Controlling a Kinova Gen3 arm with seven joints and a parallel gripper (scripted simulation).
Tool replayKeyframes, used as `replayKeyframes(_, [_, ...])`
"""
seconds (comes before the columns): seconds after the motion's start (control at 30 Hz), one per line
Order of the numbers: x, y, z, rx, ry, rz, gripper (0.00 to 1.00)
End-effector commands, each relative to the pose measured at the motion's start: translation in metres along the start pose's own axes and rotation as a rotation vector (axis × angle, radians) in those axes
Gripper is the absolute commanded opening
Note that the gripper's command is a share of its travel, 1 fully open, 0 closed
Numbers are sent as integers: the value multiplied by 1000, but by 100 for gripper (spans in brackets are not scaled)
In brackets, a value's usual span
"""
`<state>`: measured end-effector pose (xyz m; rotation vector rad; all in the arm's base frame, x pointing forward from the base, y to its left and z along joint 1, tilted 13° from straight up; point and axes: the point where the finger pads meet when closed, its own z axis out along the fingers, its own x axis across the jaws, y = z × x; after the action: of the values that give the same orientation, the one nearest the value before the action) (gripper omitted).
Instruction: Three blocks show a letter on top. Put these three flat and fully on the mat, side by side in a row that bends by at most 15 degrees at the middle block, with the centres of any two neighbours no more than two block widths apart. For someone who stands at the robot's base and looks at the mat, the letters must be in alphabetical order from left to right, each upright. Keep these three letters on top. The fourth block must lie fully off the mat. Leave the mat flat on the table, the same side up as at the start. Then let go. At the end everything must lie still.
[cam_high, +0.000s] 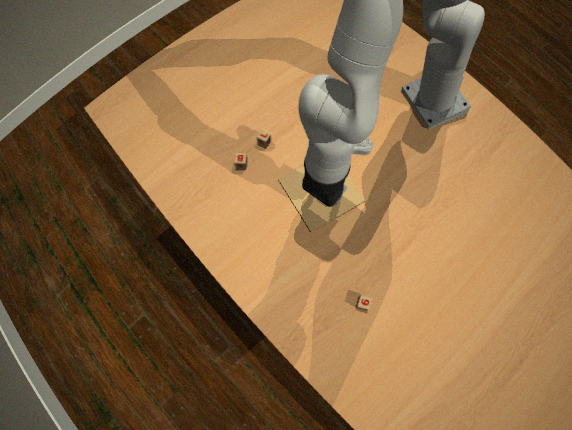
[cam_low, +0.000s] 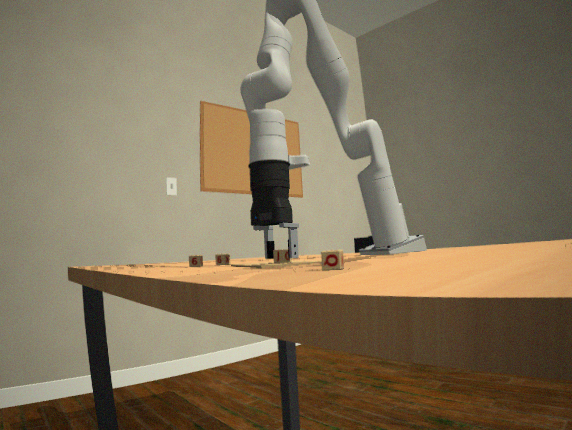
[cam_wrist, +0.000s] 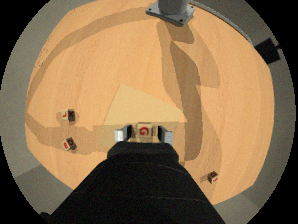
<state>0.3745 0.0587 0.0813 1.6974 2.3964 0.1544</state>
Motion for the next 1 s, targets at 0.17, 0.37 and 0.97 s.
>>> replayKeyframes(0.17, [0, -3, 7, 9, -1, 0, 100])
replayKeyframes(0.37, [0, -3, 7, 9, -1, 0, 100])
replayKeyframes(0.97, [0, -3, 7, 9, -1, 0, 79])
